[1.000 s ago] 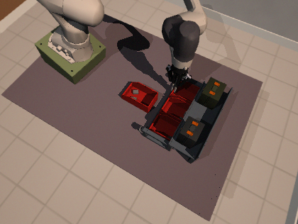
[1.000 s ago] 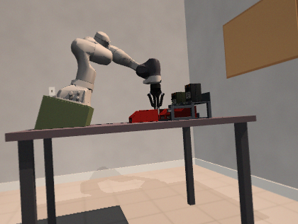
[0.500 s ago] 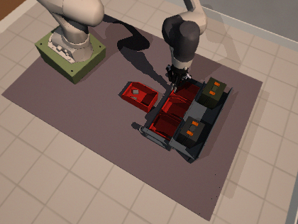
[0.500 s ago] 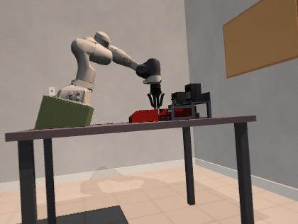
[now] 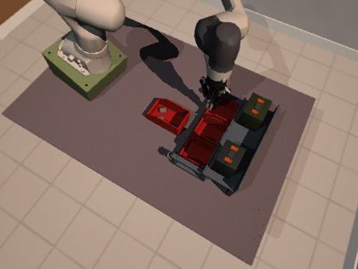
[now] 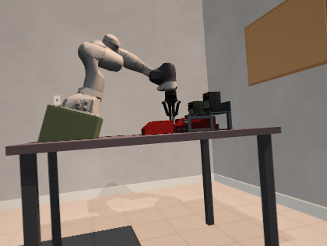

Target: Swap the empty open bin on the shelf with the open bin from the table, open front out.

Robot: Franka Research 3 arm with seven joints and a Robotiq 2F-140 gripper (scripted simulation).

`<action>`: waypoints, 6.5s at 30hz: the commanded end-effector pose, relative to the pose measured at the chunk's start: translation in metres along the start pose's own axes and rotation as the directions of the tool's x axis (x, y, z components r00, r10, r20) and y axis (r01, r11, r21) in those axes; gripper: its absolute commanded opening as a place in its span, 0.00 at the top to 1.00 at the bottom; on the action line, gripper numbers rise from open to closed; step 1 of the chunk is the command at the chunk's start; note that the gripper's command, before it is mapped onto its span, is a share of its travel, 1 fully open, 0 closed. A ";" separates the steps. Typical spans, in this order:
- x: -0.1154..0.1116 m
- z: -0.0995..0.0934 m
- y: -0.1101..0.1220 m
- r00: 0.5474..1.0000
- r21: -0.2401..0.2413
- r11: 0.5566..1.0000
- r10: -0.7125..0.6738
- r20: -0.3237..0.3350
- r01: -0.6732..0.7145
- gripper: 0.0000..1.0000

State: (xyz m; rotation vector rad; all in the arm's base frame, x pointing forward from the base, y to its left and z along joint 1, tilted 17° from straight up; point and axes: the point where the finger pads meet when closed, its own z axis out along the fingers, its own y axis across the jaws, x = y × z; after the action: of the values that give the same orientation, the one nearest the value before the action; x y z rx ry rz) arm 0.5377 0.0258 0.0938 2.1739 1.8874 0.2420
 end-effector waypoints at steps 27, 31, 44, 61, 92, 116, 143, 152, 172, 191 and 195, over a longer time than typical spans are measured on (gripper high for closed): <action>0.000 -0.004 -0.001 1.000 0.003 1.000 0.004 -0.002 -0.004 1.00; 0.000 -0.004 -0.002 1.000 0.003 1.000 0.004 -0.002 -0.004 1.00; 0.000 -0.004 -0.013 1.000 0.003 1.000 0.004 -0.002 -0.004 1.00; 0.001 -0.004 -0.045 1.000 0.003 1.000 0.004 -0.002 -0.004 1.00; 0.001 -0.005 -0.124 1.000 0.003 1.000 0.004 -0.002 -0.004 1.00; 0.001 -0.005 -0.157 1.000 0.003 1.000 0.004 -0.002 -0.004 1.00; 0.001 -0.005 -0.159 1.000 0.003 1.000 0.004 -0.002 -0.004 1.00; 0.001 -0.005 -0.165 1.000 0.003 1.000 0.004 -0.002 -0.004 1.00; 0.001 -0.005 -0.188 1.000 0.003 1.000 0.004 -0.002 -0.004 1.00; 0.001 -0.005 -0.192 1.000 0.003 1.000 0.004 -0.002 -0.004 1.00; 0.001 -0.005 -0.192 1.000 0.003 1.000 0.004 -0.002 -0.004 1.00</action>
State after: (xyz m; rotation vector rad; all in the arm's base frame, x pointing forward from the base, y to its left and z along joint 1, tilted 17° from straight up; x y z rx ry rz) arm 0.3534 0.0532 0.0407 2.1795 1.8985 0.2393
